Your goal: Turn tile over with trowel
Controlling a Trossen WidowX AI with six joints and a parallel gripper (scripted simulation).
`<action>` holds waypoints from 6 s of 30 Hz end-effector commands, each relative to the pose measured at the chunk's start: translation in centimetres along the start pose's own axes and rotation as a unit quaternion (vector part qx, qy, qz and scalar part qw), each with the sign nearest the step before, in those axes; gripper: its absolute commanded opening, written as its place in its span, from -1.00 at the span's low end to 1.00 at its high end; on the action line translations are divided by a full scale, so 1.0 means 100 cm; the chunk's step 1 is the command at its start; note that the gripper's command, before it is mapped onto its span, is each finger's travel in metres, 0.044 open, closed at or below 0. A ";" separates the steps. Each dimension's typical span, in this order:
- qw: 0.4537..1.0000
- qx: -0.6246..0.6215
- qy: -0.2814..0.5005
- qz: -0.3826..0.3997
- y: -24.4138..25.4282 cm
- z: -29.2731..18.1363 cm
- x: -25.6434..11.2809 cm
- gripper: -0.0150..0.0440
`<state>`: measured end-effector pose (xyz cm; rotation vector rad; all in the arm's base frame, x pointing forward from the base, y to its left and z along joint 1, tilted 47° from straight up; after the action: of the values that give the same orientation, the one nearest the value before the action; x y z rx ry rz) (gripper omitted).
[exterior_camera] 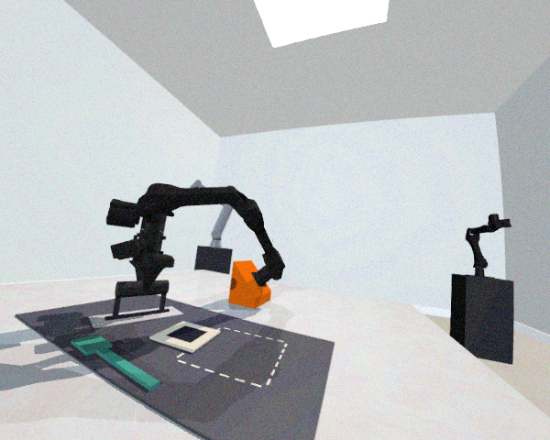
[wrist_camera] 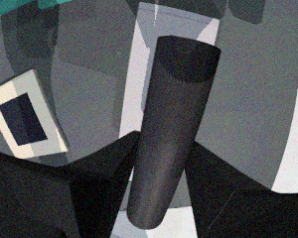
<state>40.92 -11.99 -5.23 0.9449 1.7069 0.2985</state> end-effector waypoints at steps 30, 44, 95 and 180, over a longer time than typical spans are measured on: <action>0.988 -0.157 0.001 0.000 0.001 0.000 0.001 0.42; 0.986 -0.168 0.001 0.000 0.001 -0.004 -0.044 0.42; 0.991 -0.136 0.001 -0.001 -0.001 -0.002 0.001 -0.05; 0.740 -0.672 0.001 0.000 -0.001 -0.002 -0.001 0.42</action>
<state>40.73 -11.95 -5.29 -0.1653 1.0143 1.2992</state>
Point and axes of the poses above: the point midway between the two fingers, 35 mm back from their tips, its own x axis out along the fingers, its own y axis across the jaws, z = x × y, the point moved 6 cm from there along -x, back along the fingers, and after that the axes turned 13 degrees about x, right-handed, at the moved point
